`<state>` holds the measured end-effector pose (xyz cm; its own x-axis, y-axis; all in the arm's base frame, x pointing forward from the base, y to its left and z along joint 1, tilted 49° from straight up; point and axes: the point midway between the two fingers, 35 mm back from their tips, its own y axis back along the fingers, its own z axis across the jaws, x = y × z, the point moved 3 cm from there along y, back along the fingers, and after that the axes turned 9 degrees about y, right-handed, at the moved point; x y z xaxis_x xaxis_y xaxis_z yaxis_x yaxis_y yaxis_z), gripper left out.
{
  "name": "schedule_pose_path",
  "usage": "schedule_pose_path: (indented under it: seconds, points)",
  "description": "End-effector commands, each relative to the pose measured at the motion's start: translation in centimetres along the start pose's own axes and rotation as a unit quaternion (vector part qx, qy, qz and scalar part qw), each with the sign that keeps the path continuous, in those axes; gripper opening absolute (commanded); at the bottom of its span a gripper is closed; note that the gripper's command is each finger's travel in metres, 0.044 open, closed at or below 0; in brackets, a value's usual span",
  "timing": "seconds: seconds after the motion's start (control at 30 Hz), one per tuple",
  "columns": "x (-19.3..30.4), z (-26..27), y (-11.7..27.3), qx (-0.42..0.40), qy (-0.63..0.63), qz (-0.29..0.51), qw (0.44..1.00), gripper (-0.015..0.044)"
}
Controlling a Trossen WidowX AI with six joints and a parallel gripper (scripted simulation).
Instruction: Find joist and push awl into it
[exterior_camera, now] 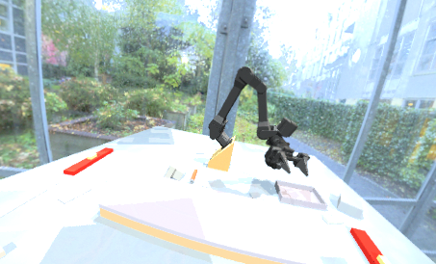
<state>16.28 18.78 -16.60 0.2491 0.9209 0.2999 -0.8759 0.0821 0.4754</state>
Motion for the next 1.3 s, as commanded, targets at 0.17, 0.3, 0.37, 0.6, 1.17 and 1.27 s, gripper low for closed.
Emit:
schedule_pose_path:
  seconds: [0.17, 0.3, 0.37, 0.6, 1.17, 1.27]
  points:
    - [0.6, 2.8, -1.2, -0.022, -0.225, -0.054, 0.973, 0.0440]
    - [0.8, 5.6, -2.2, -0.059, -0.414, -0.094, 0.903, 0.0440]
    - [0.7, 7.1, -2.6, -0.082, -0.502, -0.109, 0.854, 0.0440]
    - [-0.3, 12.4, -3.3, -0.176, -0.733, -0.133, 0.643, 0.0440]
    - [-3.1, 19.3, -2.9, -0.311, -0.908, -0.089, 0.268, 0.0440]
    - [-3.7, 20.6, -2.6, -0.333, -0.920, -0.073, 0.195, 0.0440]
